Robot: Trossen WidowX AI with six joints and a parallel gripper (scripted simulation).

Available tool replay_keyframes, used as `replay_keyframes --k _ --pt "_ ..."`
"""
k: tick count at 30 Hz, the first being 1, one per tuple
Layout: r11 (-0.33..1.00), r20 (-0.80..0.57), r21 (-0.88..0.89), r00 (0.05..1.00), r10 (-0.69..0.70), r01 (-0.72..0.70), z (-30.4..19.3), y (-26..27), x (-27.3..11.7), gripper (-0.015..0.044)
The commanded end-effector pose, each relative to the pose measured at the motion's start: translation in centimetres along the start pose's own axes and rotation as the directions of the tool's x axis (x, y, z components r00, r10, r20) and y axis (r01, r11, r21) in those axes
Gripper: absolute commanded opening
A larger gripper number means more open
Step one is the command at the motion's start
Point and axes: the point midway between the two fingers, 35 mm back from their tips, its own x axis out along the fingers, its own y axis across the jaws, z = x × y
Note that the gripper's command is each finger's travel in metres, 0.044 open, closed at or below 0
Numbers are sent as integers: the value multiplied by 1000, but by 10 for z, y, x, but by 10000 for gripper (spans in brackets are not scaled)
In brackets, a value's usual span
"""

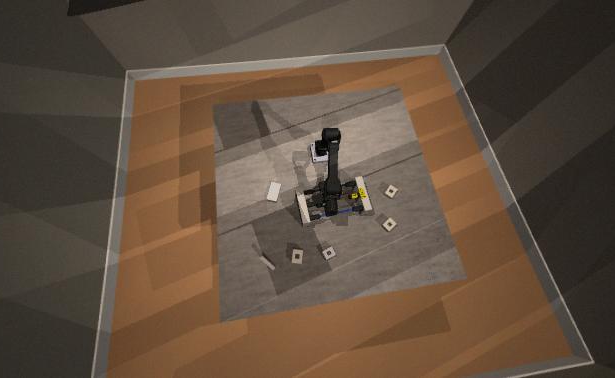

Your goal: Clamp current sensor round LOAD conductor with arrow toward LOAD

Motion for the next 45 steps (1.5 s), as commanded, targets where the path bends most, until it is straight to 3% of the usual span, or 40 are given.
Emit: replay_keyframes --k 1,4,21,30,44,45 --pt "1000 0 0 1000 0 0 0 0 0 0" --pt "1000 0 0 1000 0 0 0 0 0 0" --pt "1000 1 0 1000 8 -8 2 0 -3 440" --pt "1000 0 1 1000 0 0 0 0 0 209" --pt "1000 0 1 1000 0 0 0 0 0 116" --pt "1000 0 1 1000 1 -1 0 0 0 89"
